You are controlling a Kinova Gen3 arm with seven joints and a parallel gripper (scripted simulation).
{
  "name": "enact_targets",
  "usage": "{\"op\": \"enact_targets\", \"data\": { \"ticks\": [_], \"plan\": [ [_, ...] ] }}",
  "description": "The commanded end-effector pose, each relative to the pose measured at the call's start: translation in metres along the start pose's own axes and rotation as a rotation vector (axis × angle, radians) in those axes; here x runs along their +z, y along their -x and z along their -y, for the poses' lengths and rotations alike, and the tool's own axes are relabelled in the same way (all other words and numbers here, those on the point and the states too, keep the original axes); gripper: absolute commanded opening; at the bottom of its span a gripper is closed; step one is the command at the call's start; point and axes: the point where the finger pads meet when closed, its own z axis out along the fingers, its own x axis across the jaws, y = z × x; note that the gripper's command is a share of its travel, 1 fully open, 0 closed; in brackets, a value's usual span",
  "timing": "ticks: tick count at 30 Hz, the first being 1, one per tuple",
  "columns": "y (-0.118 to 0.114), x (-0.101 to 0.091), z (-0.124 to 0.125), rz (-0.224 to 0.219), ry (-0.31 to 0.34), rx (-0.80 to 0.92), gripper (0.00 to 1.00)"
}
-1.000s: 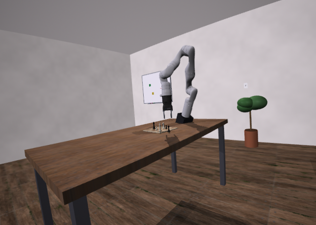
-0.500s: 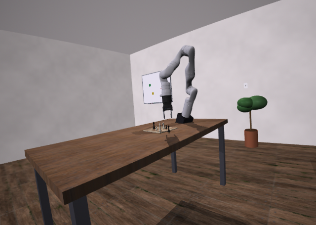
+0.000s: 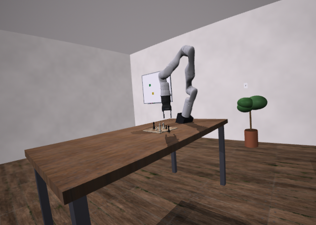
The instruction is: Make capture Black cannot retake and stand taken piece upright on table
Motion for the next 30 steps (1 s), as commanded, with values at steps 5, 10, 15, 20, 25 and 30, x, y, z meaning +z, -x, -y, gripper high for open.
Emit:
{"op": "enact_targets", "data": {
  "ticks": [5,10,15,20,25,30],
  "plan": [
    [0.004,0.001,0.017,-0.003,-0.009,0.192,1.00],
    [0.006,0.001,0.026,-0.004,-0.014,0.310,1.00],
    [0.009,0.002,0.041,-0.006,-0.021,0.538,1.00],
    [0.013,0.002,0.057,-0.005,-0.026,0.794,1.00],
    [0.015,0.002,0.066,-0.005,-0.029,0.957,1.00],
    [0.019,0.001,0.080,-0.003,-0.030,1.233,1.00]
  ]
}}
